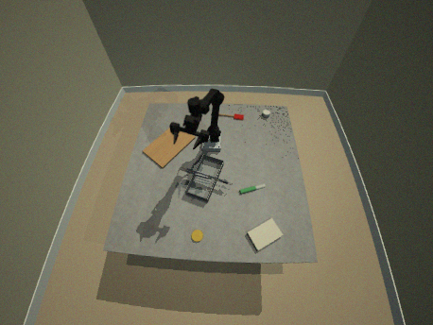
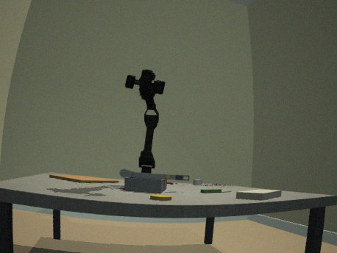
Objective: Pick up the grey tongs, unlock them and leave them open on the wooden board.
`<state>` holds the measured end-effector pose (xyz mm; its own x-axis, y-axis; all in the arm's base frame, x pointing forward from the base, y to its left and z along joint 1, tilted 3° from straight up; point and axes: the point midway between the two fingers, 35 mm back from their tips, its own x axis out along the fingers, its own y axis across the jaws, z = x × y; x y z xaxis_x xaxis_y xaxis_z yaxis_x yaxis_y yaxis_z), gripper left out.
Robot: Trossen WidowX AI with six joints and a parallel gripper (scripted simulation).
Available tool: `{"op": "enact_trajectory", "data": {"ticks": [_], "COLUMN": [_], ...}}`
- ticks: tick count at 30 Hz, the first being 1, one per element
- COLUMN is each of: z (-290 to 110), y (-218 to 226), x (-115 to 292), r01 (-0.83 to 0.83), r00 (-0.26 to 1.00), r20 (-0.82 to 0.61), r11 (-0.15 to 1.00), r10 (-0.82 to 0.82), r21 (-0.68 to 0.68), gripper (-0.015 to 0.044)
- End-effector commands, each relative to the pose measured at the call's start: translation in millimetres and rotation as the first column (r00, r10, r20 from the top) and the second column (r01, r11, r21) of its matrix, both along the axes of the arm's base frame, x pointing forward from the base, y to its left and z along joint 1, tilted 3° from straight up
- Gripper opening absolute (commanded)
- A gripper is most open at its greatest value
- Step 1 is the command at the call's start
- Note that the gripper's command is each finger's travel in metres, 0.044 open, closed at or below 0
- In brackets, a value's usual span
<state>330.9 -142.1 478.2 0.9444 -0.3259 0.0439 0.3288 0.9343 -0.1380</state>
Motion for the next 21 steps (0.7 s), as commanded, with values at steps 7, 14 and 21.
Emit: {"op": "enact_trajectory", "data": {"ticks": [7, 14, 21], "z": [-168, -278, -359], "y": [1, 23, 50], "x": [54, 45, 5], "r01": [-0.23, -0.576, -0.823], "r00": [0.75, 0.312, -0.184], "r20": [-0.658, -0.943, -0.976], "r11": [0.958, 0.812, 0.525], "r10": [0.063, 0.116, 0.113], "r21": [-0.171, -0.091, 0.216], "gripper": [0.044, 0.044, 0.044]}}
